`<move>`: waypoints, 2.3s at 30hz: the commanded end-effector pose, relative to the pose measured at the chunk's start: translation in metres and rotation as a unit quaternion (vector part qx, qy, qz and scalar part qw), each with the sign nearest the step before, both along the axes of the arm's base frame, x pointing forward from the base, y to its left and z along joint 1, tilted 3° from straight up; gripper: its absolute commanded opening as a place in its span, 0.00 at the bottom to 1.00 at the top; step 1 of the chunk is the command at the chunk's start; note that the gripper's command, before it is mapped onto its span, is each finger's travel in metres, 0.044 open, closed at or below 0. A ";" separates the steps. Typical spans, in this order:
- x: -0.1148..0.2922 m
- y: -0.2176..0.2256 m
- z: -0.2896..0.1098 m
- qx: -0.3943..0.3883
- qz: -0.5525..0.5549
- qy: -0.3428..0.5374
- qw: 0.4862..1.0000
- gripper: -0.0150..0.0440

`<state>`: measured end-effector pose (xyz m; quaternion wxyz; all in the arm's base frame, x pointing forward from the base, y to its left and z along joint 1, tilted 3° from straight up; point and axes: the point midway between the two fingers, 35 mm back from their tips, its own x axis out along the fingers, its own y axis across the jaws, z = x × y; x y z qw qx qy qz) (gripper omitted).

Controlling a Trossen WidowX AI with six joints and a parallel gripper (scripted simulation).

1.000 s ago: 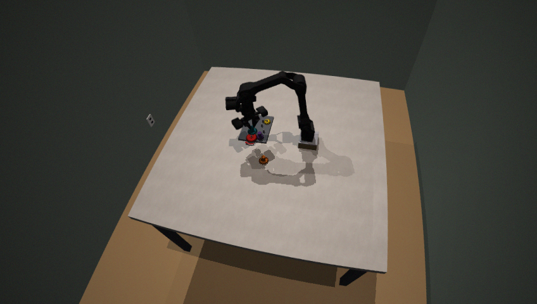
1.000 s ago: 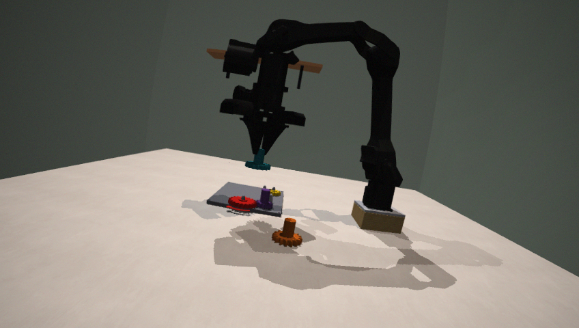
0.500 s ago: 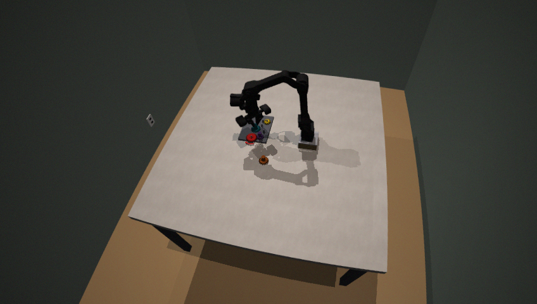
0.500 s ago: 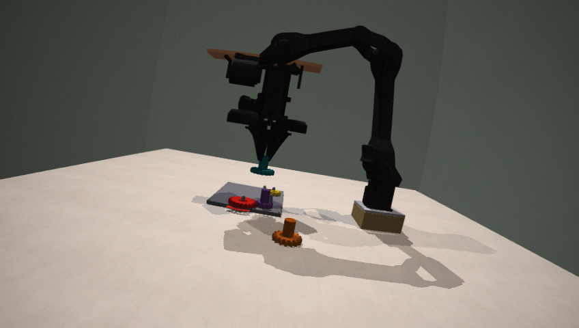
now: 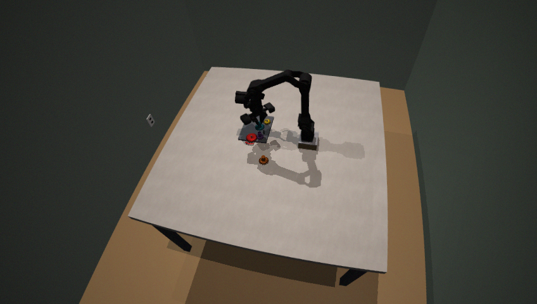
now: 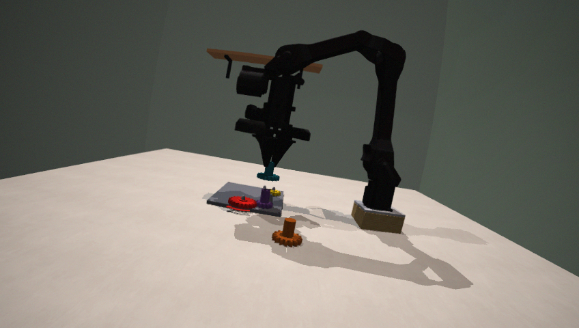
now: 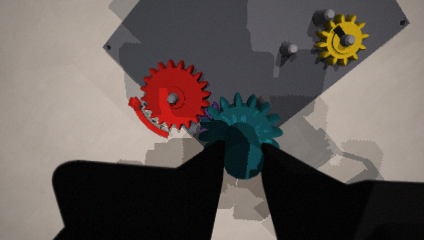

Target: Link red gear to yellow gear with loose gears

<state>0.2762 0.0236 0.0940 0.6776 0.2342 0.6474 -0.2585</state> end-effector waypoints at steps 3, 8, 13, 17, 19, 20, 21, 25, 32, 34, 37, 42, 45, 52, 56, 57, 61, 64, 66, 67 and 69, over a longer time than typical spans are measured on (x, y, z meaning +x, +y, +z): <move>-0.006 -0.012 -0.006 -0.002 0.002 0.000 1.000 0.25; -0.011 -0.022 -0.011 -0.002 0.002 0.000 1.000 0.25; -0.011 -0.023 -0.011 -0.002 0.000 0.000 1.000 0.25; -0.011 -0.023 -0.011 -0.001 -0.032 -0.001 0.999 0.25; -0.011 -0.023 -0.011 -0.001 -0.059 -0.003 0.998 0.25; -0.011 -0.024 -0.010 0.000 -0.073 -0.003 0.997 0.25; -0.011 -0.024 -0.010 0.000 -0.088 -0.004 0.996 0.25; -0.011 -0.024 -0.010 0.002 -0.146 -0.007 0.989 0.25; -0.011 -0.024 -0.010 0.005 -0.246 -0.012 0.969 0.25; -0.011 -0.024 -0.010 0.005 -0.275 -0.013 0.961 0.25; -0.011 -0.024 -0.010 0.007 -0.317 -0.015 0.948 0.25; -0.012 -0.024 -0.010 0.009 -0.386 -0.019 0.922 0.25; -0.012 -0.024 -0.010 0.010 -0.426 -0.021 0.904 0.25; -0.012 -0.024 -0.010 0.012 -0.498 -0.024 0.867 0.25; -0.012 -0.024 -0.010 0.012 -0.498 -0.024 0.867 0.25; -0.012 -0.024 -0.010 0.012 -0.497 -0.024 0.867 0.25; -0.011 -0.024 -0.013 0.011 -0.482 -0.024 0.876 0.25; -0.012 -0.024 -0.017 0.011 -0.462 -0.023 0.887 0.25; -0.012 -0.024 -0.020 0.010 -0.447 -0.022 0.894 0.25; -0.012 -0.024 -0.021 0.010 -0.441 -0.022 0.897 0.25; -0.012 -0.025 -0.024 0.010 -0.430 -0.021 0.902 0.25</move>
